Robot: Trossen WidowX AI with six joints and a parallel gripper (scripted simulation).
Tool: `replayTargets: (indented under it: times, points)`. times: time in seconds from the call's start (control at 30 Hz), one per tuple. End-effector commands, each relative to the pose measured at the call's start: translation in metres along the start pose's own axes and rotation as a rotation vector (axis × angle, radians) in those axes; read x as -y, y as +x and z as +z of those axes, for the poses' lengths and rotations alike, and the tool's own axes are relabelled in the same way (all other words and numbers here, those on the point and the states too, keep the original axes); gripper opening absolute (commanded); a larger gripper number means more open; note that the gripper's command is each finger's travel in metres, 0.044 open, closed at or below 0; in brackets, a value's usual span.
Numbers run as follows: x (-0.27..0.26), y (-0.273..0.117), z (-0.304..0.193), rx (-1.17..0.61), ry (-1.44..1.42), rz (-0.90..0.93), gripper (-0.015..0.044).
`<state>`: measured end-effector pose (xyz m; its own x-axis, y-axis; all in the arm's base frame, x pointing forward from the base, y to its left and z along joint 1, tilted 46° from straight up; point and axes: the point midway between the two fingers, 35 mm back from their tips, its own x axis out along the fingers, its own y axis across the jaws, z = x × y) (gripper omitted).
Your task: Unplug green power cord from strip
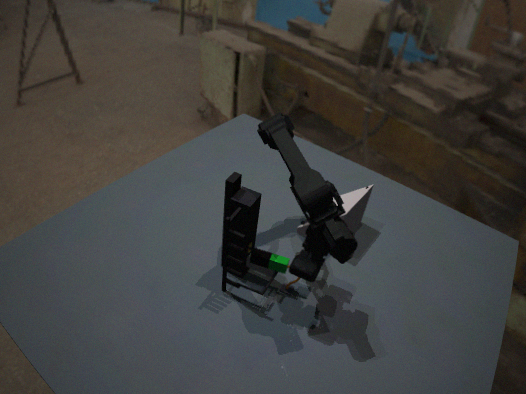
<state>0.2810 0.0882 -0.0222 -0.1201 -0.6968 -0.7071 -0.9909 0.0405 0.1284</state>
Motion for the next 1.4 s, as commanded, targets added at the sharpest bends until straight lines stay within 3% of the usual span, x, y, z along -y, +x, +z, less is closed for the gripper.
replayTargets:
  times: [0.0, 1.37]
  points:
    - [0.0024, -0.0009, 0.0029, 0.002, 0.004, 0.005, 0.0]
    - [-0.0005, -0.0009, 0.003, 0.002, 0.004, 0.005, 0.0]
